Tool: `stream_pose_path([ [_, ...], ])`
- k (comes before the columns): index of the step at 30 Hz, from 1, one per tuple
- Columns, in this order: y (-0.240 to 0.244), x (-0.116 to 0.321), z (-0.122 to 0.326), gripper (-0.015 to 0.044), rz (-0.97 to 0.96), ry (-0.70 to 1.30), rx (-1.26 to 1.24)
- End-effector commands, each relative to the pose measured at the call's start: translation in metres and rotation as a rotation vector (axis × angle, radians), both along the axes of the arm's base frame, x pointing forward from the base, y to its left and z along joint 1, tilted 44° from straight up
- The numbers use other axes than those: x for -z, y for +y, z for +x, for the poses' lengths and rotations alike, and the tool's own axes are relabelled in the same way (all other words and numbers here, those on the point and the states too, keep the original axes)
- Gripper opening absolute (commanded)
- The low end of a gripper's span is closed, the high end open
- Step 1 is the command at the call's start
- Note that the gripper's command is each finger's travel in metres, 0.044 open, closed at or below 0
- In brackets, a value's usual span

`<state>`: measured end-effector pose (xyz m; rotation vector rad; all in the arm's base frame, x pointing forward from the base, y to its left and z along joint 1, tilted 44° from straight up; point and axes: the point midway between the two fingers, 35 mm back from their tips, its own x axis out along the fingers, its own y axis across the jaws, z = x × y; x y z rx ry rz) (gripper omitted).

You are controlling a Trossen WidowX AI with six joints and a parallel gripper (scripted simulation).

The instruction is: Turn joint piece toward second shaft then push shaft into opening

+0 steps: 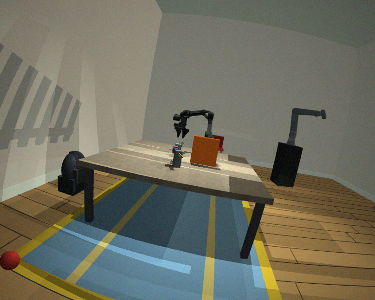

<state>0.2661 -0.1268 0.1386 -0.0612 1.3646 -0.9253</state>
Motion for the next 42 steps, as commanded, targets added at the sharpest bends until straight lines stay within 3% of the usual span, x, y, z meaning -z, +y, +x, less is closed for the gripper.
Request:
stream_pose_path([
  [1, -0.011, -0.015, -0.006, 0.044, -0.03, 0.074, -0.08],
  [9, -0.033, -0.042, -0.021, 0.044, -0.082, 0.272, -0.252],
  [14, -0.035, -0.045, -0.022, 0.044, -0.086, 0.286, -0.261],
  [42, -0.066, -0.014, -0.025, 0.044, -0.18, -0.303, 0.459],
])
